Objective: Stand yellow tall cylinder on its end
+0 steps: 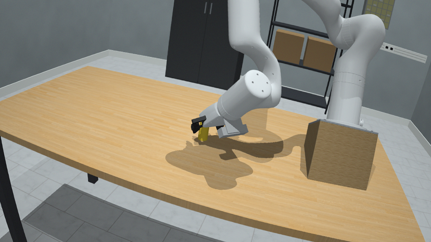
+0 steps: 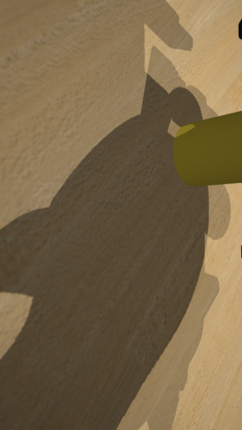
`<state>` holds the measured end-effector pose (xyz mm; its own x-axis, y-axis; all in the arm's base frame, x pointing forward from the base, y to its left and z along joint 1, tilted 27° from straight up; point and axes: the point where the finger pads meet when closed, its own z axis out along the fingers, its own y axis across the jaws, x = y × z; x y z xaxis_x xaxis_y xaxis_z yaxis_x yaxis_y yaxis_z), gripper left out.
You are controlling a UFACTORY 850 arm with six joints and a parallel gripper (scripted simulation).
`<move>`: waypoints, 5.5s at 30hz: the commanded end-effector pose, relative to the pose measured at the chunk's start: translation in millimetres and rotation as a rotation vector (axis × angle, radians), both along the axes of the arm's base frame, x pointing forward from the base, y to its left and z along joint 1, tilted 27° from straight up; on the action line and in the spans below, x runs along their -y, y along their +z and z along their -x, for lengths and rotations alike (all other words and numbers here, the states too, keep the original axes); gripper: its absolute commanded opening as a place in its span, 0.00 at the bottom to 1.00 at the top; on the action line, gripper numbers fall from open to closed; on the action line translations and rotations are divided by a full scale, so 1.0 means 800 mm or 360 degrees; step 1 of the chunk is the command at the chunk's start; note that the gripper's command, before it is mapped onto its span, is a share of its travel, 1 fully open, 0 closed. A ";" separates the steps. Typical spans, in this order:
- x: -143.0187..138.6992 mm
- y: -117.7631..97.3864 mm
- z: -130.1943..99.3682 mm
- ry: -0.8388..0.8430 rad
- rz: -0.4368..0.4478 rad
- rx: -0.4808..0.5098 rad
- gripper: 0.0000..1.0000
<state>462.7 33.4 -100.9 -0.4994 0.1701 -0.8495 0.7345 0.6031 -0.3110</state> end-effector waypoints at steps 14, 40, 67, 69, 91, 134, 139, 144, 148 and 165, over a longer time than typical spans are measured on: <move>-0.001 0.001 -0.001 0.0001 -0.0001 0.0002 1.00; -0.001 0.001 -0.001 0.0001 -0.0001 0.0002 1.00; -0.049 0.049 0.019 0.0001 -0.0001 0.0002 1.00; -0.052 0.052 0.020 0.0001 -0.0001 0.0002 1.00; -0.072 0.072 0.028 0.0001 -0.0001 0.0002 1.00; -0.129 0.183 0.027 0.0001 -0.0001 0.0002 1.00; -0.129 0.183 0.027 0.0001 -0.0001 0.0002 1.00; -0.129 0.183 0.027 0.0001 -0.0001 0.0002 1.00; -0.129 0.183 0.027 0.0001 -0.0001 0.0002 1.00; -0.129 0.183 0.027 0.0001 -0.0001 0.0002 1.00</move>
